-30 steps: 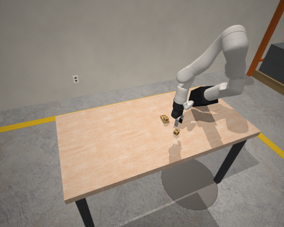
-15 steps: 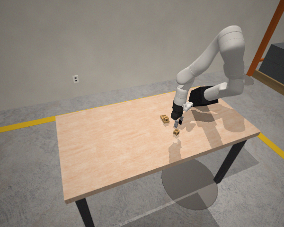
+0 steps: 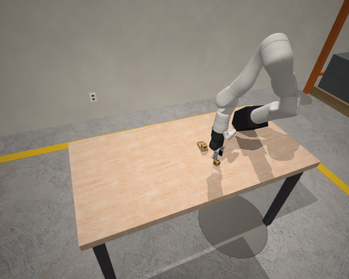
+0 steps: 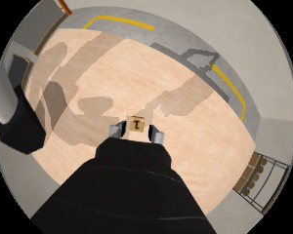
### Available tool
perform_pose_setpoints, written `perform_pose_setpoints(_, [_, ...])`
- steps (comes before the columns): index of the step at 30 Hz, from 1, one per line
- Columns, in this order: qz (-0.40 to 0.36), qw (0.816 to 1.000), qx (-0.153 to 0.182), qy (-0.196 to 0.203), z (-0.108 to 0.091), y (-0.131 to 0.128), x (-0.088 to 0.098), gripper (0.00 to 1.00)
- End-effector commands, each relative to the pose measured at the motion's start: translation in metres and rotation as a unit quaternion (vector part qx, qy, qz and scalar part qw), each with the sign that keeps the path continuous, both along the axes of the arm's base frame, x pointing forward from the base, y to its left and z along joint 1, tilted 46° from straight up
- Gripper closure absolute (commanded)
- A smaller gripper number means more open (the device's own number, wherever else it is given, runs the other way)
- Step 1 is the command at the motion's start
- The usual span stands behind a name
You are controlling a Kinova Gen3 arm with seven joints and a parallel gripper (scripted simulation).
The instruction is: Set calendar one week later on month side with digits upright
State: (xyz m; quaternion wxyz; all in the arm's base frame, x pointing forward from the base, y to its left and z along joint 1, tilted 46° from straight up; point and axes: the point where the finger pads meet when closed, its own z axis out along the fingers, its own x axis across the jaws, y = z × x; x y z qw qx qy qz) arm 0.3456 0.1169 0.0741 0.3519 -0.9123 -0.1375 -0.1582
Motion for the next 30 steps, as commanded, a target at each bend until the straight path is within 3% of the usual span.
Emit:
perform_pose_setpoints(1, [0.005, 1.000, -0.001, 0.001, -0.0038, 0.0038, -0.0030, 0.13])
perform_pose_setpoints(30, [0.005, 1.000, -0.001, 0.001, -0.0121, 0.0119, -0.0003, 0.13])
